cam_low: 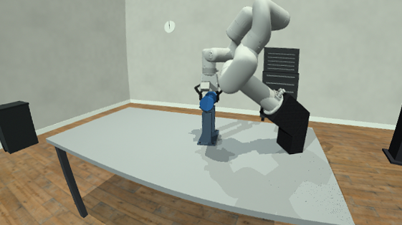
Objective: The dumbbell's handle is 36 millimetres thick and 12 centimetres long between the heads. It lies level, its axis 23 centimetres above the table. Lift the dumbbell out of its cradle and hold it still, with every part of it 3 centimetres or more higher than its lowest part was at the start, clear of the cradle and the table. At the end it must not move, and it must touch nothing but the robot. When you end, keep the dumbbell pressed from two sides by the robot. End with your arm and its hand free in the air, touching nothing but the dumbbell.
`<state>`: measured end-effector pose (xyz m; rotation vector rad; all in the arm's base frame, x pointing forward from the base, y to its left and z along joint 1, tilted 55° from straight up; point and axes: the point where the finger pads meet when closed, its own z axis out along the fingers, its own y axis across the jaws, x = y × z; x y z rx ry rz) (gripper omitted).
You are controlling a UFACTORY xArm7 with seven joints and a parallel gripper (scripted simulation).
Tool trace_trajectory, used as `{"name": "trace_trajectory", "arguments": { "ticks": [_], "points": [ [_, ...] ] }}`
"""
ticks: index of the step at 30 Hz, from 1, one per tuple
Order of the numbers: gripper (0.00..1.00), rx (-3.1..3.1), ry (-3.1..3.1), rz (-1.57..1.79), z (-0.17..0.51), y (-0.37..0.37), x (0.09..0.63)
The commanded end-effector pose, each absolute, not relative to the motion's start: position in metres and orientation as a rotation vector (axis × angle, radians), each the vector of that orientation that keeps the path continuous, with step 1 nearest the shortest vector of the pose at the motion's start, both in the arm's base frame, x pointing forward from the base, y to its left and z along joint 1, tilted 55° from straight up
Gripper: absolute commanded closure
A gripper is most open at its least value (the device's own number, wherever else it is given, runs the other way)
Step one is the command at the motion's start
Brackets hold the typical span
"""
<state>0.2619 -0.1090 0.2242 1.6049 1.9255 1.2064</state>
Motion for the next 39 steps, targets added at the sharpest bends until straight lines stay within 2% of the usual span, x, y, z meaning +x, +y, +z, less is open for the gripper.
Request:
{"name": "trace_trajectory", "arguments": {
  "ticks": [1, 6, 7, 39],
  "points": [
    [0.00, 1.605, 1.923, 1.205, 0.2245, -0.1101, 0.2624],
    [0.00, 1.605, 1.923, 1.205, 0.2245, -0.1101, 0.2624],
    [1.00, 1.605, 1.923, 1.205, 0.2245, -0.1101, 0.2624],
    [1.00, 1.605, 1.923, 1.205, 0.2245, -0.1101, 0.2624]
  ]
}}
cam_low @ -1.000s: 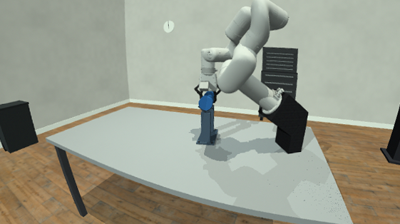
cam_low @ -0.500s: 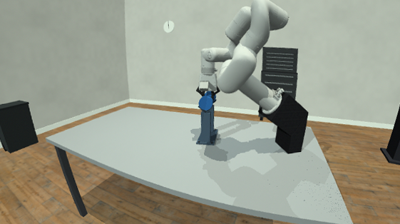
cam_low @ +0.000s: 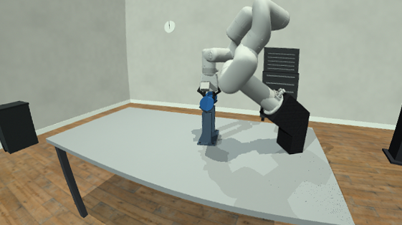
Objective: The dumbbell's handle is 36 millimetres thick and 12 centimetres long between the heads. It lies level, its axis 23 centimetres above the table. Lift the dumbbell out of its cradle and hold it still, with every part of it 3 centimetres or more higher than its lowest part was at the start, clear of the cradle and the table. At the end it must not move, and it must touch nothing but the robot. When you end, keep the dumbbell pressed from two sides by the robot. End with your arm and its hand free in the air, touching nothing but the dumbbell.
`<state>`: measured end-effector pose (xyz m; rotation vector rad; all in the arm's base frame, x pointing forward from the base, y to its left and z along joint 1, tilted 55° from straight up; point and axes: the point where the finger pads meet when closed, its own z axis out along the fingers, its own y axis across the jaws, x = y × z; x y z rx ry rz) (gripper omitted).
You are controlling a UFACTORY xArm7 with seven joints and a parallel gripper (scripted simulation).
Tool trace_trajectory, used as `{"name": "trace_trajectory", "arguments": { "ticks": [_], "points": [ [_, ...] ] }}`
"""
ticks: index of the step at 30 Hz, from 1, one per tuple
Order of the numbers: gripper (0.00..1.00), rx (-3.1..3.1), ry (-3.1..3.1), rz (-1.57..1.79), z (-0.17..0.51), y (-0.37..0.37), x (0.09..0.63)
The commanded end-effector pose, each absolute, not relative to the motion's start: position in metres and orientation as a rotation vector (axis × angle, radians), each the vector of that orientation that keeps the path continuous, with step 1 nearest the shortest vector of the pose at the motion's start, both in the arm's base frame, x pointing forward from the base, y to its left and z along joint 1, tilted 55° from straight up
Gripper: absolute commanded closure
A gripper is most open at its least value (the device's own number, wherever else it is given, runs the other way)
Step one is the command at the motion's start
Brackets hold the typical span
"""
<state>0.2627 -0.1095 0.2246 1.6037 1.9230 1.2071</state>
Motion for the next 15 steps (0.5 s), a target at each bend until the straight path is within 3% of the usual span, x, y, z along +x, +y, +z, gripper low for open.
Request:
{"name": "trace_trajectory", "arguments": {
  "ticks": [1, 15],
  "points": [
    [1.00, 1.605, 1.923, 1.205, 0.2245, -0.1101, 0.2624],
    [1.00, 1.605, 1.923, 1.206, 0.2261, -0.1114, 0.2605]
  ]
}}
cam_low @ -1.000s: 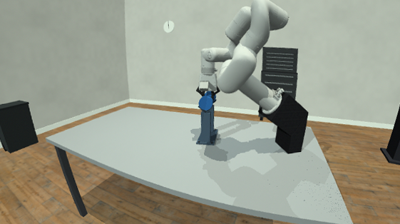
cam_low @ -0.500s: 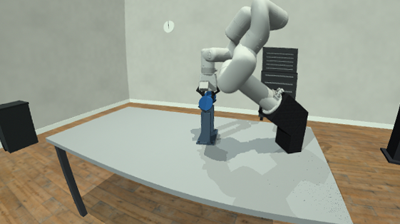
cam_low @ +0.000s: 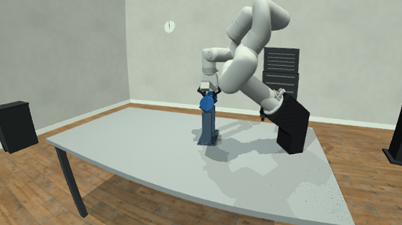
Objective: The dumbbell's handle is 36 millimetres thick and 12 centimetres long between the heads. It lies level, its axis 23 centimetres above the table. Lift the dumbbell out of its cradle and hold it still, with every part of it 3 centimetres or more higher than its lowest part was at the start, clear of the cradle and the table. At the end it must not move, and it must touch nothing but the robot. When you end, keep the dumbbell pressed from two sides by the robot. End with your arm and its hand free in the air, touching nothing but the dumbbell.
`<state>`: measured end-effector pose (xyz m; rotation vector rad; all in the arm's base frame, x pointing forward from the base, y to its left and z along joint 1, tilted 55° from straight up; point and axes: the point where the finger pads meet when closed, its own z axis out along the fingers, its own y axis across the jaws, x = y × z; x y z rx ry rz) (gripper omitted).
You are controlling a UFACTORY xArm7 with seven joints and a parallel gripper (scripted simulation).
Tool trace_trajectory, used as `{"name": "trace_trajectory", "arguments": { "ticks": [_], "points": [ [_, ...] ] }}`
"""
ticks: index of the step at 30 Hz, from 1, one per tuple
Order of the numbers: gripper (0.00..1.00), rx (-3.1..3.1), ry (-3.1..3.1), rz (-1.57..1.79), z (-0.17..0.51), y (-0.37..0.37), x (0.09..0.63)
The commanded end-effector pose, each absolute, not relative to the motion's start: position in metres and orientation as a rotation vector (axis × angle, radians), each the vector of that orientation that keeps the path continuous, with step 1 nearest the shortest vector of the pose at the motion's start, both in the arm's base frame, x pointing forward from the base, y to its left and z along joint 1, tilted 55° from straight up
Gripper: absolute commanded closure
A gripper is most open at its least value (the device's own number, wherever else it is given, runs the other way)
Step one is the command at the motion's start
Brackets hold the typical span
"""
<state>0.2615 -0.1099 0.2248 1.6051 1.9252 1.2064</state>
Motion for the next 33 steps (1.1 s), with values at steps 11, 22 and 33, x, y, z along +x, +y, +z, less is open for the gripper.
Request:
{"name": "trace_trajectory", "arguments": {
  "ticks": [11, 22, 33],
  "points": [
    [1.00, 1.605, 1.923, 1.206, 0.233, -0.116, 0.253],
    [1.00, 1.601, 1.923, 1.207, 0.244, -0.123, 0.238],
    [1.00, 1.602, 1.923, 1.208, 0.258, -0.132, 0.221]
  ]
}}
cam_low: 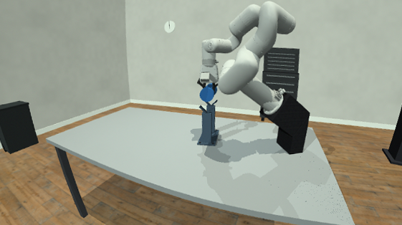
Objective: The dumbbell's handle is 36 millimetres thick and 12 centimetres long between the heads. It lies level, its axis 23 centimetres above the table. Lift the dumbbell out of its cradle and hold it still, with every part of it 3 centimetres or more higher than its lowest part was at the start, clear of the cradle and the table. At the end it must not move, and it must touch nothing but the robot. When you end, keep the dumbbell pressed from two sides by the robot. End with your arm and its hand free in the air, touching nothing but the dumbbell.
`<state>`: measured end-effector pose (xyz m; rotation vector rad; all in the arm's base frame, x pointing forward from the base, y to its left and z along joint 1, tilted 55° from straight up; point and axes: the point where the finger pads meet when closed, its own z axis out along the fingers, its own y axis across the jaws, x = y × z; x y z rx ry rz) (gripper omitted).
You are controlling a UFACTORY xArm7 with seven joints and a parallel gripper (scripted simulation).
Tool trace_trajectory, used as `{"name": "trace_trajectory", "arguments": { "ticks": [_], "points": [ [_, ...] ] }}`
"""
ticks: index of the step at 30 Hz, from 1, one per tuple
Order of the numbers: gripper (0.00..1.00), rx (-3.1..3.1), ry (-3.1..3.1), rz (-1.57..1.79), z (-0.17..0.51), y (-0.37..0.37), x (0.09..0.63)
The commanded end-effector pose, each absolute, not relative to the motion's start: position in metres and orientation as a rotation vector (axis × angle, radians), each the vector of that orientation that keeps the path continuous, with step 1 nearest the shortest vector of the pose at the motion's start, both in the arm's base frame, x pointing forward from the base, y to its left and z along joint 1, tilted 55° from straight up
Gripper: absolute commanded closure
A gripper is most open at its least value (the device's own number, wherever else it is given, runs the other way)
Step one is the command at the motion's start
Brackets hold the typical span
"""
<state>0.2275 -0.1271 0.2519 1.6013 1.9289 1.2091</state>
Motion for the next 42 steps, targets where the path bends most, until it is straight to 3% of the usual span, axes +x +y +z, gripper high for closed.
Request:
{"name": "trace_trajectory", "arguments": {
  "ticks": [1, 42],
  "points": [
    [1.00, 1.602, 1.923, 1.208, 0.259, -0.133, 0.219],
    [1.00, 1.600, 1.923, 1.209, 0.287, -0.150, 0.184]
  ]
}}
